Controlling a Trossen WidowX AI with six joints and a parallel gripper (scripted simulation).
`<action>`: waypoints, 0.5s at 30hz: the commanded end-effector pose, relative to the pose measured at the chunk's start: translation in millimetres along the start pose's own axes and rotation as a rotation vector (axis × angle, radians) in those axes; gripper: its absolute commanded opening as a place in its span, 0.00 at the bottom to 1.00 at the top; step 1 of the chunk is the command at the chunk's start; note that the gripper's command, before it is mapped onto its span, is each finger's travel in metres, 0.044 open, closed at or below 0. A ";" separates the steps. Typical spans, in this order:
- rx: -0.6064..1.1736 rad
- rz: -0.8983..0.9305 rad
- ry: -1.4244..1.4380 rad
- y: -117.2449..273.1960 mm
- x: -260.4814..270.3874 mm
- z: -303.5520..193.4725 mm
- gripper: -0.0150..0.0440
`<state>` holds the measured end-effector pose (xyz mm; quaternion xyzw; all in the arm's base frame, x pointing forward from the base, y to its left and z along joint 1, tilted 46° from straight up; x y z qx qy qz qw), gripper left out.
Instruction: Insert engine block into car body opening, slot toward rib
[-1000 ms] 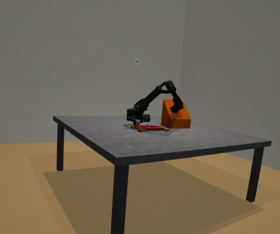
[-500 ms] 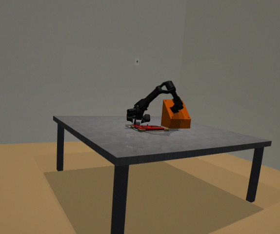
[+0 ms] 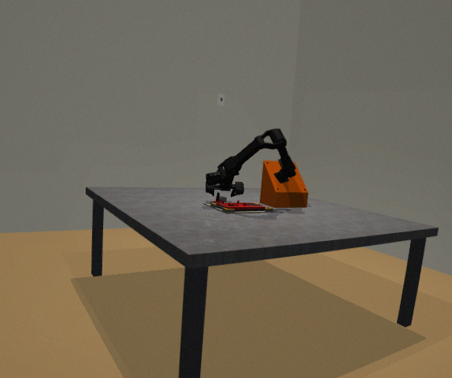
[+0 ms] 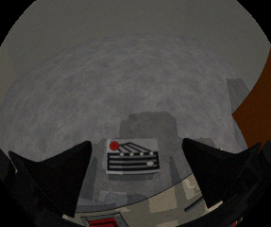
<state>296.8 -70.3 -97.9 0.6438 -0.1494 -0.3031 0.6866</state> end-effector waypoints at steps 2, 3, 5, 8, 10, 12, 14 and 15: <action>0.012 0.012 0.000 22.5 3.5 0.9 1.00; 0.012 0.012 0.000 24.6 3.6 1.1 1.00; 0.012 0.012 0.000 25.5 3.6 1.2 1.00; 0.009 0.015 -0.002 22.1 3.4 1.0 1.00; 0.009 0.015 -0.002 22.1 3.4 1.0 1.00; 0.009 0.015 -0.002 22.1 3.4 1.0 1.00; 0.009 0.015 -0.002 22.1 3.4 1.0 1.00; 0.009 0.015 -0.002 22.1 3.4 1.0 1.00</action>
Point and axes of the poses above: the point midway between the two fingers, 35 mm back from their tips, its own y axis back along the fingers, its own x axis across the jaws, z = x × y, the point moved 1 cm from there along y, back along the fingers, and after that the axes turned 9 degrees about -y, right-handed, at the moved point
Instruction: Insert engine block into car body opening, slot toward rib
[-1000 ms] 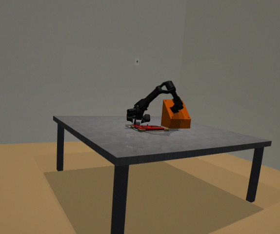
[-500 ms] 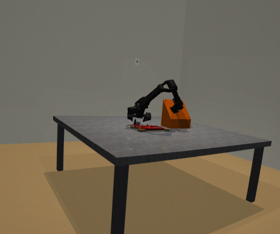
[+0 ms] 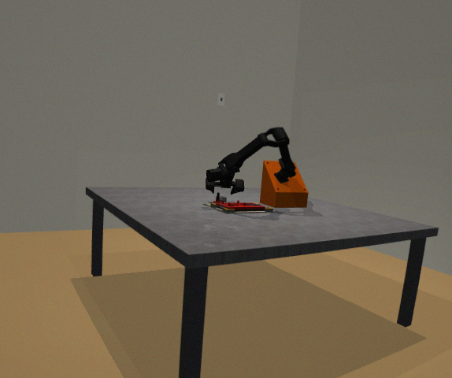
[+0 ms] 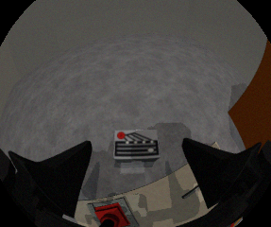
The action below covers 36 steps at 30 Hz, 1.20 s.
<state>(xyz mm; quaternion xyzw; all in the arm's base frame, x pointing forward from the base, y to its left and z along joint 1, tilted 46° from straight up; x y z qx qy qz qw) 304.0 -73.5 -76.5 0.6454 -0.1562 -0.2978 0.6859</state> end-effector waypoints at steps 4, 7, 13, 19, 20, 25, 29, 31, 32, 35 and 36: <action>0.000 0.000 0.000 -0.4 -0.1 0.0 1.00; 0.000 0.000 0.000 -0.4 -0.1 0.0 1.00; 0.058 -0.039 0.132 -2.1 -0.1 5.9 1.00; 0.147 -0.071 0.306 -3.6 -0.1 13.5 1.00; 0.163 -0.075 0.335 -3.7 0.0 14.7 1.00; 0.246 -0.079 0.478 -4.1 0.2 20.7 1.00; 0.318 -0.067 0.589 -3.7 0.5 25.2 1.00; 0.355 -0.056 0.644 -3.3 0.7 27.3 1.00; 0.373 -0.049 0.671 -3.1 0.8 28.4 1.00; 0.427 -0.023 0.752 -2.2 1.2 31.7 1.00; 0.445 -0.013 0.779 -1.8 1.3 32.8 1.00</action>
Point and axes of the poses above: the point midway between the two fingers, 35 mm back from their tips, its own y axis back along the fingers, its own x axis across the jaws, z = x × y, the point moved 1 cm from there along y, back along the fingers, and after that the axes turned 9 degrees about -y, right-handed, at the moved point
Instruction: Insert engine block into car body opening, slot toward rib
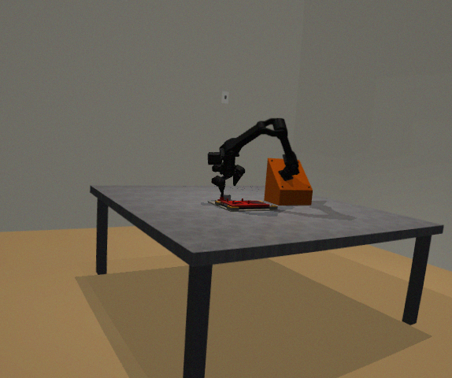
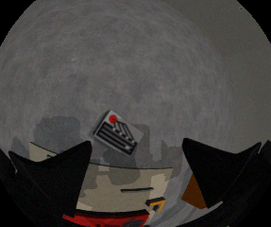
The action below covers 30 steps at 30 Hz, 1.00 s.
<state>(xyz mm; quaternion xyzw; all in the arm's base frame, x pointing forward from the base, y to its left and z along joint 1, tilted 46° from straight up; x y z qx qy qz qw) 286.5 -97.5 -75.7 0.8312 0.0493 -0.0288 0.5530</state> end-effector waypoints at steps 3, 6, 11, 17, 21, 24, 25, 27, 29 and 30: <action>0.074 0.053 0.152 4.2 -3.4 4.7 1.00; 0.107 0.087 0.239 6.7 -5.1 7.3 1.00; 0.152 0.156 0.383 11.4 -7.8 12.0 1.00; 0.188 0.255 0.553 17.9 -10.9 17.8 1.00; 0.198 0.329 0.665 22.8 -12.9 22.0 1.00; 0.197 0.388 0.747 26.6 -14.5 25.4 1.00; 0.196 0.408 0.775 28.0 -15.1 26.6 1.00; 0.191 0.449 0.829 30.7 -16.2 28.8 1.00; 0.186 0.476 0.864 32.6 -16.9 30.3 1.00; 0.185 0.480 0.868 32.8 -17.0 30.5 1.00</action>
Point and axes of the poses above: the point midway between the two fingers, 35 mm back from their tips, its own y axis back along the fingers, its own x axis across the jaws, z = x × y, the point moved 1 cm from there along y, back along the fingers, and after that the axes turned 9 degrees about -y, right-handed, at the moved point
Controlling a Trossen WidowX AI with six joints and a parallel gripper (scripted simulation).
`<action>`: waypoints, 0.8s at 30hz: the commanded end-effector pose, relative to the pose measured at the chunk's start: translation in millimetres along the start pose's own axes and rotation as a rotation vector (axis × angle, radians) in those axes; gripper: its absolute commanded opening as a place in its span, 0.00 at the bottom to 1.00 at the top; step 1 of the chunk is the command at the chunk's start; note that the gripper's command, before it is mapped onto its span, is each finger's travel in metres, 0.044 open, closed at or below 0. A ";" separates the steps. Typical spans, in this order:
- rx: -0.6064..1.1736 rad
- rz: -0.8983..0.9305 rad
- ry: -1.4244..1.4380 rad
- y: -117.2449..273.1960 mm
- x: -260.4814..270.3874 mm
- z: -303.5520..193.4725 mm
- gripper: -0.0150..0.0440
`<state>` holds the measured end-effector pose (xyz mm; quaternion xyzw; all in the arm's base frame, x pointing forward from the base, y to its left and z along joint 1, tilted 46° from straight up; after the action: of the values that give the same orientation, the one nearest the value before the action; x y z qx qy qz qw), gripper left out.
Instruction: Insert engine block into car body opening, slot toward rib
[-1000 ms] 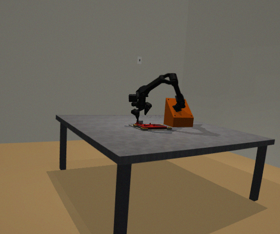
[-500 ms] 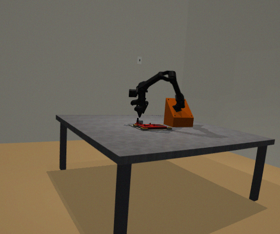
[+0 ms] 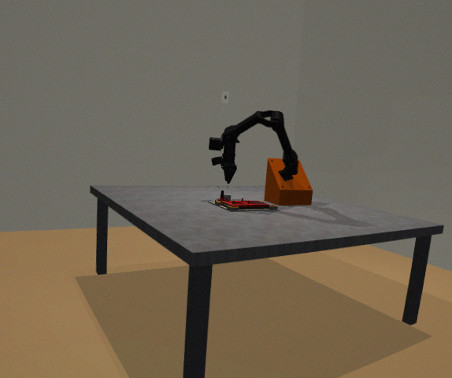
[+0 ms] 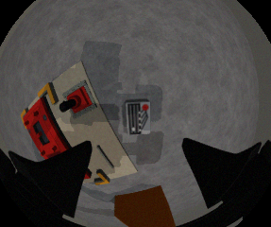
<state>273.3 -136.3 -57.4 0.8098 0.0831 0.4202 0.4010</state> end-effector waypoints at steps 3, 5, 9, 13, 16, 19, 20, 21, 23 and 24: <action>-0.007 0.026 0.044 3.0 -0.2 1.2 1.00; -0.008 0.026 0.044 2.9 -6.0 3.0 1.00; -0.008 0.027 0.044 -21.4 -6.8 4.0 1.00; -0.007 0.028 0.044 -32.6 -6.4 3.4 1.00; -0.007 0.028 0.044 -42.9 -6.0 3.5 1.00; -0.007 0.028 0.044 -48.0 -5.8 3.4 1.00; -0.007 0.028 0.044 -48.8 -5.8 3.4 1.00; -0.007 0.028 0.044 -50.1 -5.8 3.5 1.00; -0.007 0.028 0.044 -53.3 -5.7 3.6 1.00; -0.007 0.028 0.044 -54.9 -5.6 3.7 1.00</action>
<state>284.0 -108.6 -98.1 0.7978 0.0811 0.4457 0.3979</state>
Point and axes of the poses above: the point midway between the two fingers, 35 mm back from their tips, its own y axis back along the fingers, its own x axis across the jaws, z = x × y, the point moved 1 cm from there along y, back along the fingers, and after that the axes turned 9 degrees about -y, right-handed, at the moved point
